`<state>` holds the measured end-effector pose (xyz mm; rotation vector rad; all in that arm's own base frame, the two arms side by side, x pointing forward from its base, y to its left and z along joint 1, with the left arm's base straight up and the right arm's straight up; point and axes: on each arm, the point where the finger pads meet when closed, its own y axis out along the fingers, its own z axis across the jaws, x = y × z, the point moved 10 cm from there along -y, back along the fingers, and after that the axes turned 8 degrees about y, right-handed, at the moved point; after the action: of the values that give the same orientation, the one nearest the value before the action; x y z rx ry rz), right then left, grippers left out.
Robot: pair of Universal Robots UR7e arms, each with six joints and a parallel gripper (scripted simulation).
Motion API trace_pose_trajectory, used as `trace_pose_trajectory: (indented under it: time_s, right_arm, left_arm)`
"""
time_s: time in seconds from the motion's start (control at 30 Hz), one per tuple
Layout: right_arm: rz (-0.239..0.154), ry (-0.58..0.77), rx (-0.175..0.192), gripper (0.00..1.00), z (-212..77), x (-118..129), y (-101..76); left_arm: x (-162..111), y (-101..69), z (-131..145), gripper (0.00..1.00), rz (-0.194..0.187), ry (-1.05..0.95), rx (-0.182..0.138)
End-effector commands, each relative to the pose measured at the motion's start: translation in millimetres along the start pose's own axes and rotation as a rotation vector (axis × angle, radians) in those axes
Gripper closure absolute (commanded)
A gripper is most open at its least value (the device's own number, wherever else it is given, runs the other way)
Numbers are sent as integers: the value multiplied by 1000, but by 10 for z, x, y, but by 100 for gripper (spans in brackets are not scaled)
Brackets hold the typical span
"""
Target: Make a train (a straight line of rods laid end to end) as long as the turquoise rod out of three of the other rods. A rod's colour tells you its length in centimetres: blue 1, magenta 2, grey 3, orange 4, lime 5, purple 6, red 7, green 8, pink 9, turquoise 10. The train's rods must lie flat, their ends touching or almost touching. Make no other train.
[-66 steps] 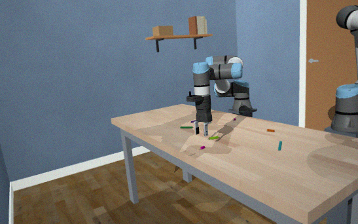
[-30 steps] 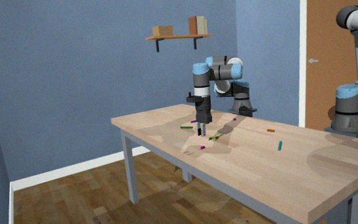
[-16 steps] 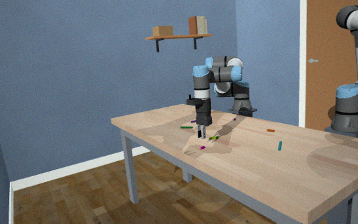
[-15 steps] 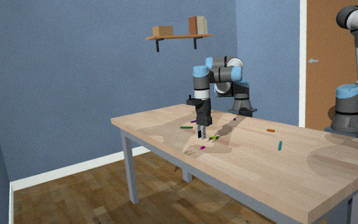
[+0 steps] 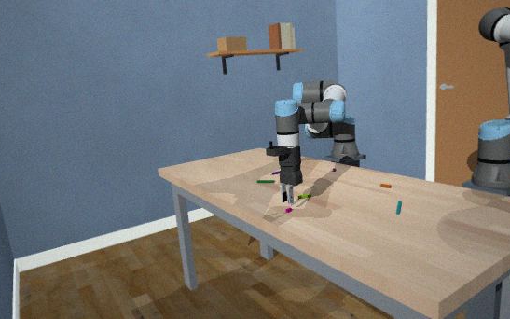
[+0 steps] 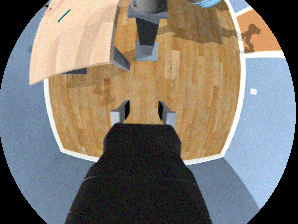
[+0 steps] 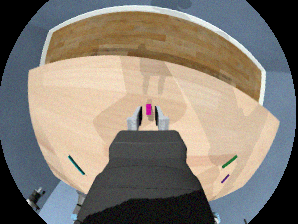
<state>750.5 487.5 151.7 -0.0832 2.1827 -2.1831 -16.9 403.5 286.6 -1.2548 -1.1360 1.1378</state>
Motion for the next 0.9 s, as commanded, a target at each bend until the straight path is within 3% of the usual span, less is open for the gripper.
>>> trace_pose_trajectory:
  time_s: [0.0, 0.87]
  right_arm:
    - [3, 0, -2, 46, -3, -4, 46]
    - [3, 0, -2, 46, -5, -8, 145]
  left_arm:
    - [2, -4, 0, 0, -1, 0, 0]
    - [2, -4, 0, 0, -1, 0, 0]
